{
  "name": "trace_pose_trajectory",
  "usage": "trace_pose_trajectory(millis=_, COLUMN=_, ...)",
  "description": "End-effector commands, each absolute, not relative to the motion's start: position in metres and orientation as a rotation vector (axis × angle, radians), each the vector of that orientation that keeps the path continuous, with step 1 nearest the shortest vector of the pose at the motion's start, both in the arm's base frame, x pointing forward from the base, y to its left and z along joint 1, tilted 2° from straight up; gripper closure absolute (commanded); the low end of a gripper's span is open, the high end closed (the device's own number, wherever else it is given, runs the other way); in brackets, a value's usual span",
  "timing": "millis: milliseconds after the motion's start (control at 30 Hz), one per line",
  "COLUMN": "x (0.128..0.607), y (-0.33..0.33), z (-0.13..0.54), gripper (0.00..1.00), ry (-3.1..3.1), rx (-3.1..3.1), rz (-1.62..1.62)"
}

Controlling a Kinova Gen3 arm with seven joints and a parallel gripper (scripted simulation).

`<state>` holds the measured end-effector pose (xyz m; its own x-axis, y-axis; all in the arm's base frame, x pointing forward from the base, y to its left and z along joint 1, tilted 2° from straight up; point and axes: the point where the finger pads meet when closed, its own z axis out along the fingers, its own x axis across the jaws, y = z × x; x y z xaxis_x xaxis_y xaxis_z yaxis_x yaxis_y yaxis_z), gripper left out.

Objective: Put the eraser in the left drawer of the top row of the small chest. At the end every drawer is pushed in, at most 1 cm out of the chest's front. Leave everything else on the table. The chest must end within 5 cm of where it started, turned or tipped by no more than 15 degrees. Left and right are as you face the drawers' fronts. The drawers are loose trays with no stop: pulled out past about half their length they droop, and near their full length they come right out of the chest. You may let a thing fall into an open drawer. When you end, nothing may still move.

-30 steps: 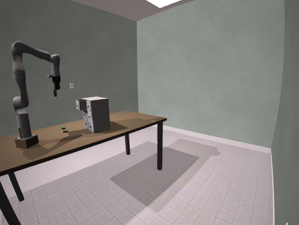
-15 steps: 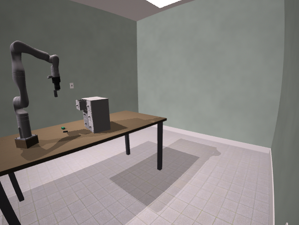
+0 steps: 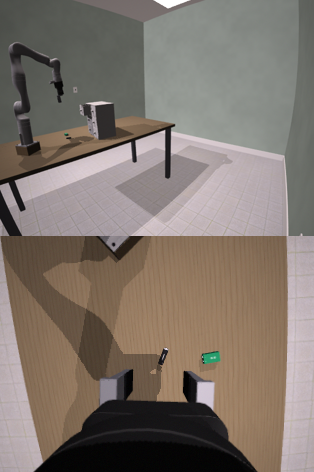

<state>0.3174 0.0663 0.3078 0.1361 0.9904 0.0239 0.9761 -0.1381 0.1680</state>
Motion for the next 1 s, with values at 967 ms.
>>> trace_pose_trajectory(millis=967, x=0.336, y=0.065, z=0.280, gripper=0.00, ry=1.846, rx=2.122, rz=0.427)
